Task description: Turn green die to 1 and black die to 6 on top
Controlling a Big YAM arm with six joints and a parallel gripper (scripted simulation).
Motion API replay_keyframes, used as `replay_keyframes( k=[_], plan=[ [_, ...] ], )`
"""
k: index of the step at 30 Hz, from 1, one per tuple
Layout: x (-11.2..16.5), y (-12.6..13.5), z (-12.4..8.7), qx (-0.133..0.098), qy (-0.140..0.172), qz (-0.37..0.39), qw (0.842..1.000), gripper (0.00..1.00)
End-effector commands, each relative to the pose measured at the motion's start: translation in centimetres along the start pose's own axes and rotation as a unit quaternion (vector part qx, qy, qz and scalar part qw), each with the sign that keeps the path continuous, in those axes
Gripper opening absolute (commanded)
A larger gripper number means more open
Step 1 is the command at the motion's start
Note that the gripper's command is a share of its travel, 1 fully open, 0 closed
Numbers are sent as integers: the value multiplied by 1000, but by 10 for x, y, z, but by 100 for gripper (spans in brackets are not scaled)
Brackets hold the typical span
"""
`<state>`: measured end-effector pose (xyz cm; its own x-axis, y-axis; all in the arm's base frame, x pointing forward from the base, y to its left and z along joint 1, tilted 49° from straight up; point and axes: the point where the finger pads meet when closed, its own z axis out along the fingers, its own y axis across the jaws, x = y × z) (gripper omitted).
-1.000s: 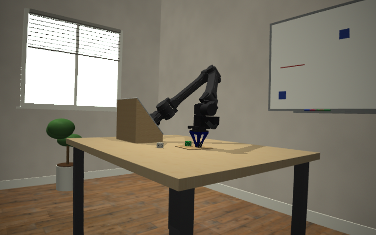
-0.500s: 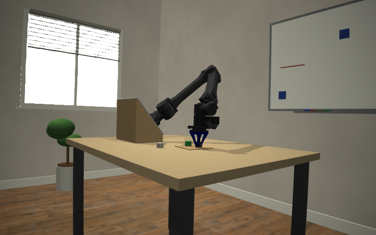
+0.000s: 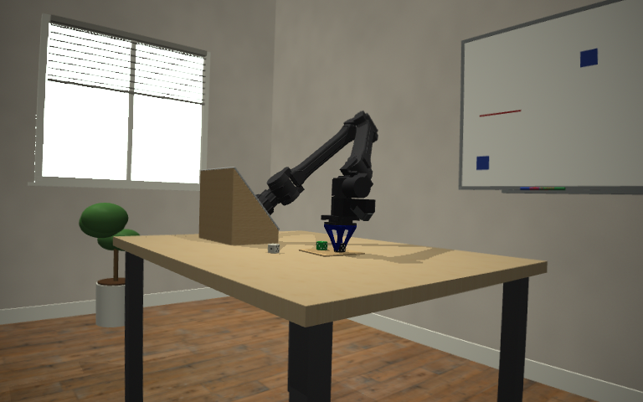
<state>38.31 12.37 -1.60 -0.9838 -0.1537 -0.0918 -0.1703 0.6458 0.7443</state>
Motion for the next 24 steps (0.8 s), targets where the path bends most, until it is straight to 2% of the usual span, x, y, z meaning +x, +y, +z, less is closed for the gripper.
replay_keyframes(
  k=[1,24],
  plan=[
    [-19,-8,-15,5,-23,5,1000,20],
    [-18,-8,-15,5,-22,6,1000,20]
  ],
)
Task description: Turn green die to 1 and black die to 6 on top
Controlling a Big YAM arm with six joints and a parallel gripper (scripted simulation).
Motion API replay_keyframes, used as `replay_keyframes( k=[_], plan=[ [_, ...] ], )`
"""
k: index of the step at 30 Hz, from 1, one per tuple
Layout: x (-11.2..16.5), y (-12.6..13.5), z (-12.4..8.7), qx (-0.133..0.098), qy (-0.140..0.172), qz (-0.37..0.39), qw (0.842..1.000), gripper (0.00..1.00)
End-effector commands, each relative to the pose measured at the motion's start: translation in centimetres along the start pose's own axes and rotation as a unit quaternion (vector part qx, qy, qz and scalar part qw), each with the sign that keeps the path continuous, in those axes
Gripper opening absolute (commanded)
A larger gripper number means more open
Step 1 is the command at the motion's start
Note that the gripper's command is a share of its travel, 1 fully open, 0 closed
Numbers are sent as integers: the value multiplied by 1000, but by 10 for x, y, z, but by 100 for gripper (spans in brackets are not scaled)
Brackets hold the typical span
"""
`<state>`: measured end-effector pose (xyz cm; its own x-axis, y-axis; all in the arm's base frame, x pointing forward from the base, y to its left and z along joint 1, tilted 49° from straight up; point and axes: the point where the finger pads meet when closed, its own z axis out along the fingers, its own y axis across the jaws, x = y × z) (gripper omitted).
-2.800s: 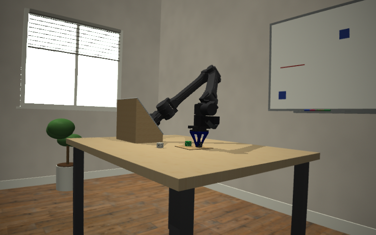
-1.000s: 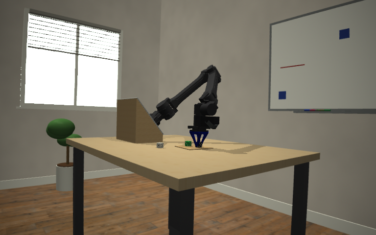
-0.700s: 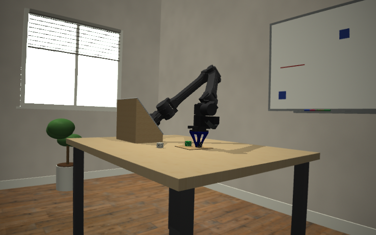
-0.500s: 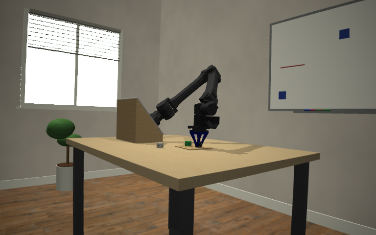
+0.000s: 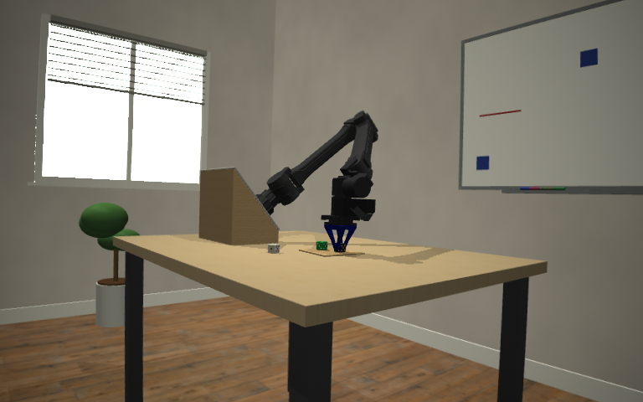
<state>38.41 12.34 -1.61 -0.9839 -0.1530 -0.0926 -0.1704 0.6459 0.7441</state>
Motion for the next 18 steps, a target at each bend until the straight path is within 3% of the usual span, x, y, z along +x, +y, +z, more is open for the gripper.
replay_keyframes(
  k=[1,18],
  plan=[
    [-17,-8,-15,5,-21,6,1000,20],
    [-16,-7,-10,5,-21,2,1000,20]
  ],
)
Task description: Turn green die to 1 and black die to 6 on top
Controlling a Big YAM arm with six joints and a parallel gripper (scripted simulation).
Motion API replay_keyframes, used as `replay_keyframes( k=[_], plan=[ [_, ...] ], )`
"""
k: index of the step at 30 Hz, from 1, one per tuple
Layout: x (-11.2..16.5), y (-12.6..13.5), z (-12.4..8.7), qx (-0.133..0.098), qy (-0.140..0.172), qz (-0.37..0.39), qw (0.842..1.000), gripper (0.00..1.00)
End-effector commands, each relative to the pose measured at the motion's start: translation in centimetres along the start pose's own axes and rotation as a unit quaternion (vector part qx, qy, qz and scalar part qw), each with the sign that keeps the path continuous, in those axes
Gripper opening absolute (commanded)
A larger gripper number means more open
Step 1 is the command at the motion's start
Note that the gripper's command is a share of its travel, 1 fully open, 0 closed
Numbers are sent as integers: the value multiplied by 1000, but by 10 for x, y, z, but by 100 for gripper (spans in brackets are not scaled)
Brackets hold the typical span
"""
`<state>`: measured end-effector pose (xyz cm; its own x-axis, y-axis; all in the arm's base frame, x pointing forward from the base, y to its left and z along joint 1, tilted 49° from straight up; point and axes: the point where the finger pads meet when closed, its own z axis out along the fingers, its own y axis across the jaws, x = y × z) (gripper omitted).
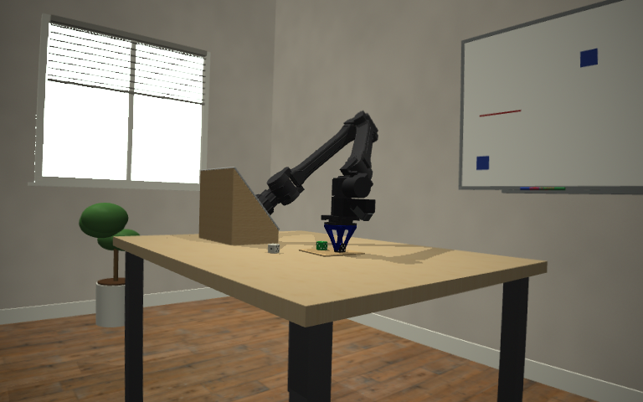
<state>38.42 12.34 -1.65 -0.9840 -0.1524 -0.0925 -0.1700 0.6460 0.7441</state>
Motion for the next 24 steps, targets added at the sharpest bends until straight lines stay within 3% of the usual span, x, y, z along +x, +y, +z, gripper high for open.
replay_keyframes(
  k=[1,24],
  plan=[
    [-16,-6,-10,4,-20,1,1000,20],
    [-11,-1,-2,2,-10,-2,1000,20]
  ],
)
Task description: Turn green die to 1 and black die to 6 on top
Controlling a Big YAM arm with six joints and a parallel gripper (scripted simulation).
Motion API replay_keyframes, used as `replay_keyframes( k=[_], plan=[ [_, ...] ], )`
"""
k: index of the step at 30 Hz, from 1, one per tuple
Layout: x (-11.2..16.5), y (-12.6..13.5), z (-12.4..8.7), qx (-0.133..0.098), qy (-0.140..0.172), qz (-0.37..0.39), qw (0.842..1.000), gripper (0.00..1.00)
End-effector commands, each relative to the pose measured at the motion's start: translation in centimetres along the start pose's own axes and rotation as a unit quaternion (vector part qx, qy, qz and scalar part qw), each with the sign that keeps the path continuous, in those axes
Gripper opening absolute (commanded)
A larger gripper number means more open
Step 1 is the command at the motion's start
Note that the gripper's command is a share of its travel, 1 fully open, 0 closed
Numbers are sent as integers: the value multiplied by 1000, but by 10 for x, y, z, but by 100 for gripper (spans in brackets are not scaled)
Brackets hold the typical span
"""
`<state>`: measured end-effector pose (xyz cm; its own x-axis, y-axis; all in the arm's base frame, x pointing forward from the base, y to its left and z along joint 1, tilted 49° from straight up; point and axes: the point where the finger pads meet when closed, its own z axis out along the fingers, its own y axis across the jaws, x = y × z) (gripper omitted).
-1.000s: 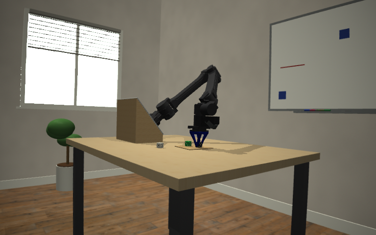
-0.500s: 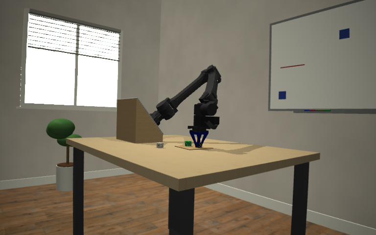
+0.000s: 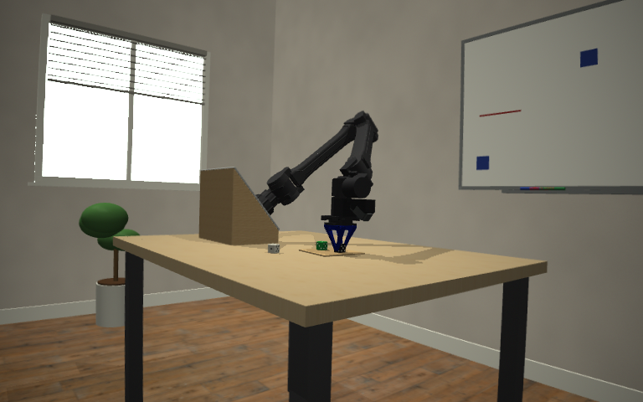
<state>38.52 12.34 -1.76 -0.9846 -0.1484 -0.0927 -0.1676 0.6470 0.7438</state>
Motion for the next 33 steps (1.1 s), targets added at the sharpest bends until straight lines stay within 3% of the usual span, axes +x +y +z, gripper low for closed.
replay_keyframes(
  k=[1,26,33],
  plan=[
    [-10,0,-2,2,-8,-4,1000,20],
    [-10,0,-2,2,-8,-4,1000,20],
    [-10,0,-2,2,-8,-4,1000,32]
  ],
)
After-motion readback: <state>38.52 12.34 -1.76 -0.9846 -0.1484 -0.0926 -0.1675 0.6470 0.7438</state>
